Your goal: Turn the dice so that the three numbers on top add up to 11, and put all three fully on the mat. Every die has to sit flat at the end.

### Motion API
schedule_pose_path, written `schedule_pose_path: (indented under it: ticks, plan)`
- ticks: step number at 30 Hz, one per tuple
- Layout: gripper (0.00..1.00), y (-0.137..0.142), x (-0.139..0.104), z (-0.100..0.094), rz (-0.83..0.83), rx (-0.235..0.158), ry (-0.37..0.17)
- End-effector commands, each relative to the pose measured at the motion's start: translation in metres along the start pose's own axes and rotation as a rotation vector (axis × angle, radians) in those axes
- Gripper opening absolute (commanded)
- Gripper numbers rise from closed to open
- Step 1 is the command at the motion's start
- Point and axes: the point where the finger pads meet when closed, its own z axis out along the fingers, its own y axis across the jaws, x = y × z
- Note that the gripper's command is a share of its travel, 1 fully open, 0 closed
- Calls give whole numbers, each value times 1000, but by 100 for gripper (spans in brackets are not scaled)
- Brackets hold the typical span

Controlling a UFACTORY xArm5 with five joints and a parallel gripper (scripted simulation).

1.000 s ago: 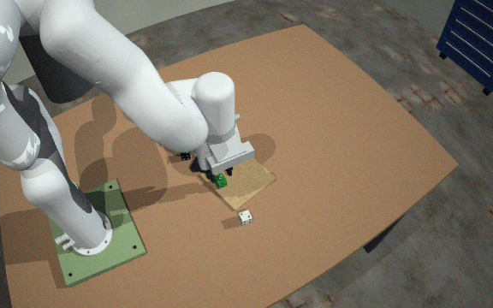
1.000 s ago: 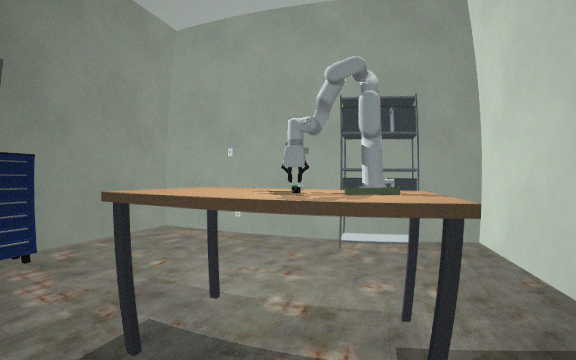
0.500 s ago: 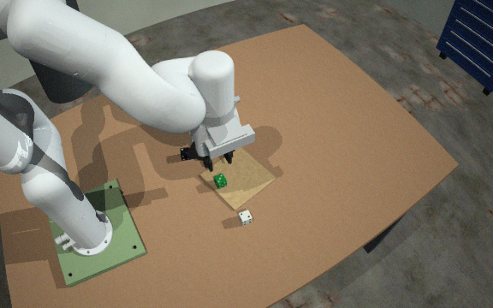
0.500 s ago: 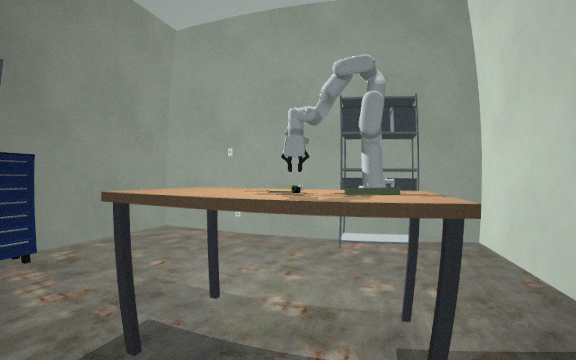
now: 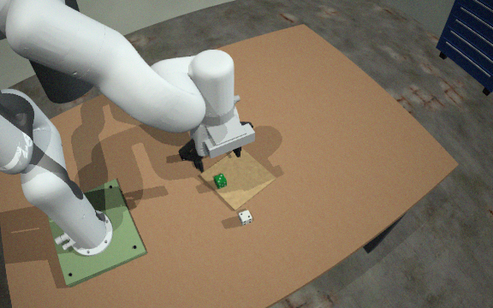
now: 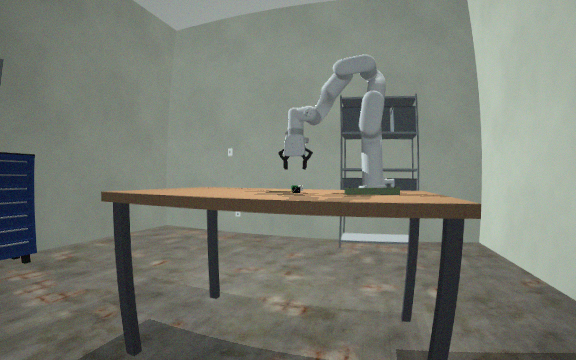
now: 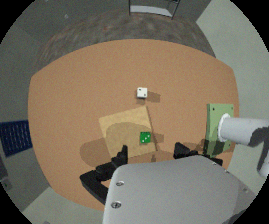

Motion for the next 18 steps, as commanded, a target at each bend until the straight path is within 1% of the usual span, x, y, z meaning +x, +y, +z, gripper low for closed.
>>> schedule_pose_path:
  ticks: [1, 5, 7, 10, 12, 13, 15, 16, 17, 18]
  plan:
    - [100, -1, 0, -1, 0, 4, 0]
    - [100, -1, 0, -1, -2, 4, 0]
    - [100, -1, -4, -1, -34, 3, 0]
    - [100, 3, -20, 2, -188, 2, -2]
    - [100, 3, -22, 2, -206, 1, -2]
    - [100, 5, -28, 3, -259, 1, -2]
    - [100, 5, -28, 3, -259, 1, -2]
    - [100, 6, -32, 3, -297, 1, -3]
    - [100, 8, -40, 4, -373, 0, -3]
    - [100, 9, -42, 5, -395, 0, -3]
